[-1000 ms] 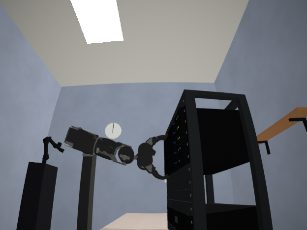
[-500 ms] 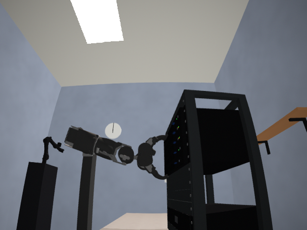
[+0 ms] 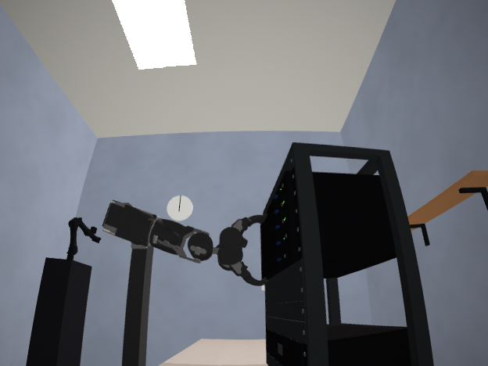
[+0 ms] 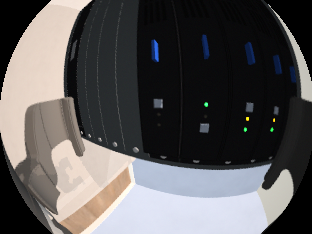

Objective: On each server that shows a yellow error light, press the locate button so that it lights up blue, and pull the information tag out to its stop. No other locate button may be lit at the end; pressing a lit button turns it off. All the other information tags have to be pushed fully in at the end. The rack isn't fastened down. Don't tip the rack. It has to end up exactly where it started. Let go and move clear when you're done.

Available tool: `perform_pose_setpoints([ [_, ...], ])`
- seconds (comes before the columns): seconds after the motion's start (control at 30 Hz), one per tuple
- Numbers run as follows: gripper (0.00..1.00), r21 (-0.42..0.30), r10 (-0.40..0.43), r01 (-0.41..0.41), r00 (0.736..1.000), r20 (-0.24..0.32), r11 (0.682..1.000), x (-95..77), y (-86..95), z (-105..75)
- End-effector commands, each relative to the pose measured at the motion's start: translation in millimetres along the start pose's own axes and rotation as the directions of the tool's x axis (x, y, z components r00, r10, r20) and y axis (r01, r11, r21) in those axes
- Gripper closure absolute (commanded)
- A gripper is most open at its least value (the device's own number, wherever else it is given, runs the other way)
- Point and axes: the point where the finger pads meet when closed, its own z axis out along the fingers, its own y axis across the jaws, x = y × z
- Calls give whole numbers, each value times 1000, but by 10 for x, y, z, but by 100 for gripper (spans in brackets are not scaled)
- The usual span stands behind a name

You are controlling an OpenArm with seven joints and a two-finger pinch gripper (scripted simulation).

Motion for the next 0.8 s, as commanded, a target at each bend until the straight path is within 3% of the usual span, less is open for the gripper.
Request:
perform_pose_setpoints([
  [0.0, 0, -11, 0, 0, 1000, -3, 1000, 6, 41, 10],
  [0.57, 0, -12, 0, 0, 1000, -4, 1000, 10, 48, 11],
  [0.77, 0, -13, -1, 1, 1000, -6, 1000, 32, 442, 14],
])
